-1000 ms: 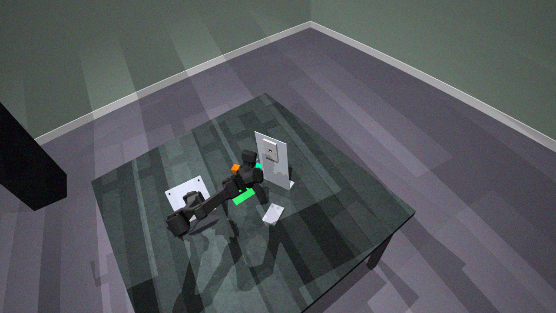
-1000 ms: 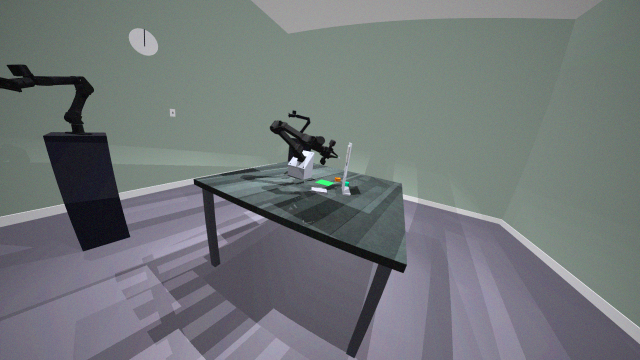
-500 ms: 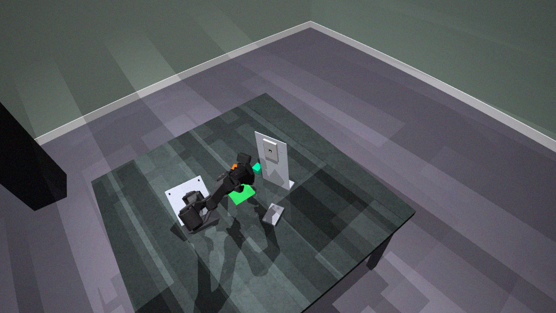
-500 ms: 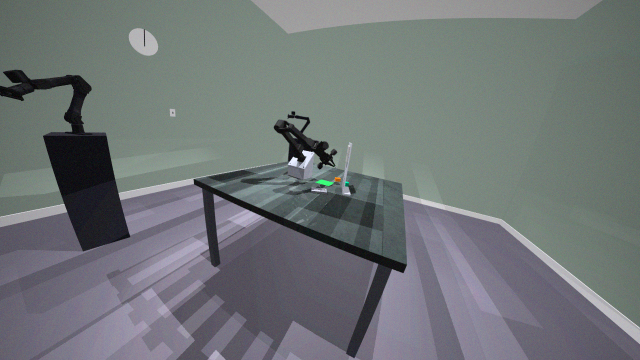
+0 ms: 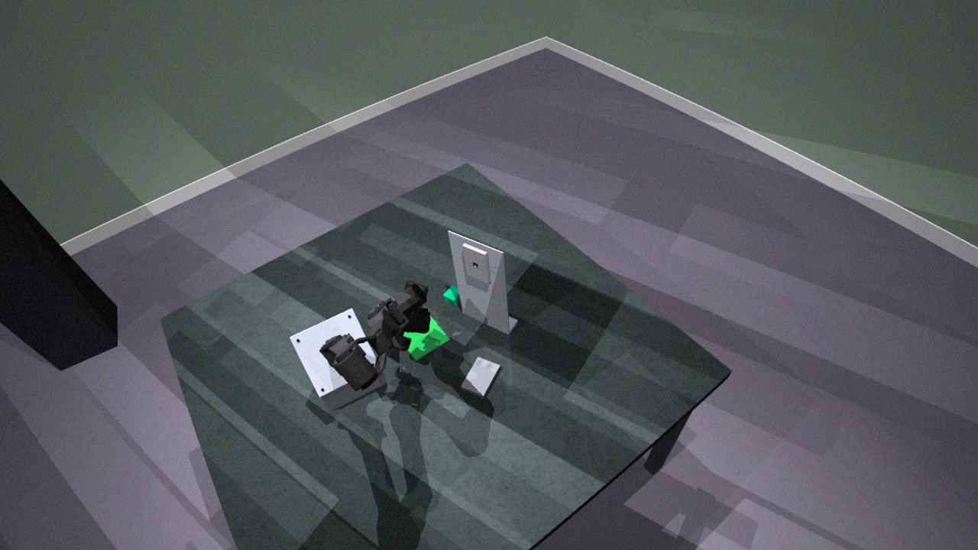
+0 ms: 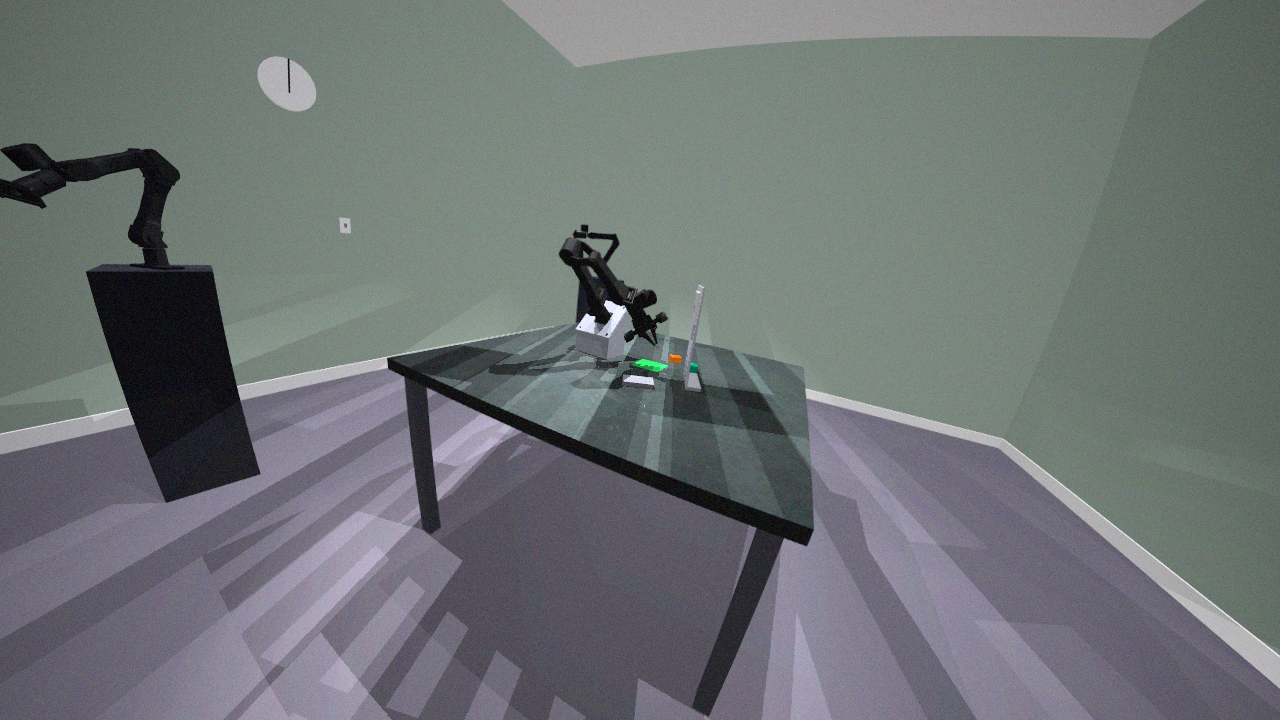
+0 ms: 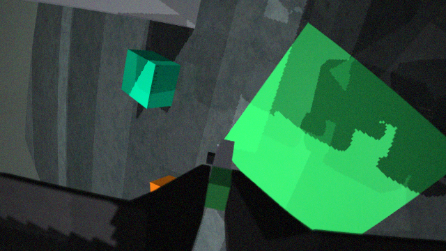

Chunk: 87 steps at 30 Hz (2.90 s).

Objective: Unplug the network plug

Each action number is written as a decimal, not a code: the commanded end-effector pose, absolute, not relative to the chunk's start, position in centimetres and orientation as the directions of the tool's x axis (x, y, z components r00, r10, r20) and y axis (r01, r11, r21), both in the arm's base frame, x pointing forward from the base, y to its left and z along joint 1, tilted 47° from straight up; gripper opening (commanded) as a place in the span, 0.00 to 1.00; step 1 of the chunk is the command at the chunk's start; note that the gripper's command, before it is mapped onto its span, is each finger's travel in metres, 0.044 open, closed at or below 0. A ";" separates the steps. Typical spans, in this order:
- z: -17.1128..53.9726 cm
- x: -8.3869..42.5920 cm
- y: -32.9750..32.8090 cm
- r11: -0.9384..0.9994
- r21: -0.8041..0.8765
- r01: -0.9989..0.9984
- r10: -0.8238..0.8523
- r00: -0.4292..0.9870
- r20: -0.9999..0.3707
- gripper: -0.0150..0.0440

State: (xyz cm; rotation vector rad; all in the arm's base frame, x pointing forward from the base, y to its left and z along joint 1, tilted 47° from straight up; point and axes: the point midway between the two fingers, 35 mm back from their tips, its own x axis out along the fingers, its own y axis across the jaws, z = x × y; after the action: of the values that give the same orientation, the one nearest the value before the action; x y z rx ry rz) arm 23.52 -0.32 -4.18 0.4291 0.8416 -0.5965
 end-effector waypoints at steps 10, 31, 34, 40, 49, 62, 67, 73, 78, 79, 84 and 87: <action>-5.1 22.6 -1.2 0.746 0.080 0.662 -0.364 0.505 -0.782 0.25; -6.2 22.9 -2.2 0.744 0.079 0.663 -0.364 0.501 -0.785 0.25; -6.4 22.9 -2.4 0.744 0.079 0.664 -0.364 0.501 -0.786 0.25; -6.7 23.0 -2.7 0.744 0.078 0.664 -0.364 0.500 -0.786 0.25; -7.1 23.0 -3.2 0.743 0.078 0.664 -0.364 0.499 -0.786 0.25; -7.7 23.0 -3.9 0.743 0.077 0.665 -0.365 0.499 -0.786 0.25; -8.0 23.0 -4.1 0.743 0.077 0.665 -0.365 0.499 -0.786 0.25; -8.2 22.9 -4.5 0.743 0.076 0.665 -0.366 0.499 -0.786 0.25; -8.4 22.9 -4.7 0.743 0.076 0.665 -0.366 0.499 -0.785 0.25; -8.5 22.9 -4.8 0.743 0.076 0.665 -0.367 0.499 -0.785 0.25; -8.7 22.8 -5.0 0.744 0.075 0.664 -0.367 0.500 -0.784 0.25; -8.8 22.8 -5.2 0.744 0.075 0.664 -0.368 0.500 -0.784 0.25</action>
State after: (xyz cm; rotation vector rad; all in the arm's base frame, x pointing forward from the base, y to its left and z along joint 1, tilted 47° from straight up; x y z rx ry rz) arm 22.97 -5.07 -8.50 0.3996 0.8264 -0.6469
